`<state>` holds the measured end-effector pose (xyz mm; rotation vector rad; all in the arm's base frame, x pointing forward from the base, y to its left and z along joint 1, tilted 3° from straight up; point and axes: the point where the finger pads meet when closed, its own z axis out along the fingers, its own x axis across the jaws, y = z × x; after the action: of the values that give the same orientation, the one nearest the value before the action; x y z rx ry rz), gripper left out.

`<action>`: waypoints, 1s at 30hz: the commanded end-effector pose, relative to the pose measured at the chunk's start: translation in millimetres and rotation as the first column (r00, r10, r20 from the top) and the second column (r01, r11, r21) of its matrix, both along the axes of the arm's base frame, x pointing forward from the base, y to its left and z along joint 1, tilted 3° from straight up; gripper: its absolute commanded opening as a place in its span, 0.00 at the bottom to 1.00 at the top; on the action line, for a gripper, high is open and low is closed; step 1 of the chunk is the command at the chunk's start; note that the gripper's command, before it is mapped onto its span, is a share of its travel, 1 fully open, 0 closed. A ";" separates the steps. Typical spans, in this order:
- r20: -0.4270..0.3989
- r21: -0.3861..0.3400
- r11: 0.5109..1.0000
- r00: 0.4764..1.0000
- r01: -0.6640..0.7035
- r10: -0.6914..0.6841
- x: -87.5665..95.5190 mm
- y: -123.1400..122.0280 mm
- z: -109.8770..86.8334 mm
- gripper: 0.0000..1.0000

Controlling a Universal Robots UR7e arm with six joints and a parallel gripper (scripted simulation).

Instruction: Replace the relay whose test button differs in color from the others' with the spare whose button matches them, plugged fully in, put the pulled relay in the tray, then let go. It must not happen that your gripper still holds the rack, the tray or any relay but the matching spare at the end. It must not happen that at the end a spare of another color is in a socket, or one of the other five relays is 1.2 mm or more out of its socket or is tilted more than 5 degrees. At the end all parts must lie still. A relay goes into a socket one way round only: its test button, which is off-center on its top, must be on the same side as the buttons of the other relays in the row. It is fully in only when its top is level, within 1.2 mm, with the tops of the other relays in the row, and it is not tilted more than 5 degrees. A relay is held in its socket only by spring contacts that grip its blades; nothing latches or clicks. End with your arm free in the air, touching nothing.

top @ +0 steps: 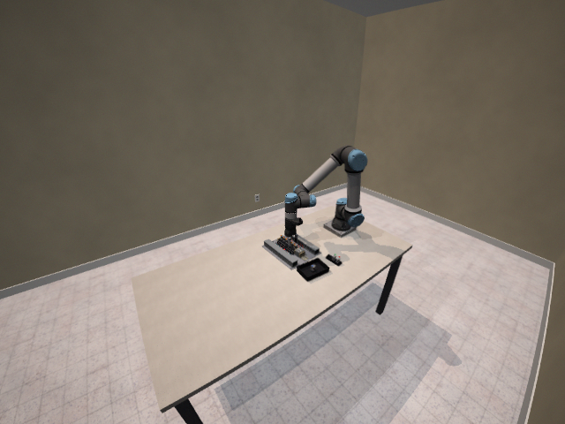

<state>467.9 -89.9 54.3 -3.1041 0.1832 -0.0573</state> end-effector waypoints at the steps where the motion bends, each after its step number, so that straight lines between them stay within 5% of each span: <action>1: 0.001 -0.001 1.000 1.000 0.000 0.000 0.3 -0.2 0.5 1.00; 30: 0.001 -0.001 1.000 1.000 0.000 0.000 0.0 -0.4 8.5 1.00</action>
<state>467.7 -90.1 62.1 -3.1042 0.1831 -0.0576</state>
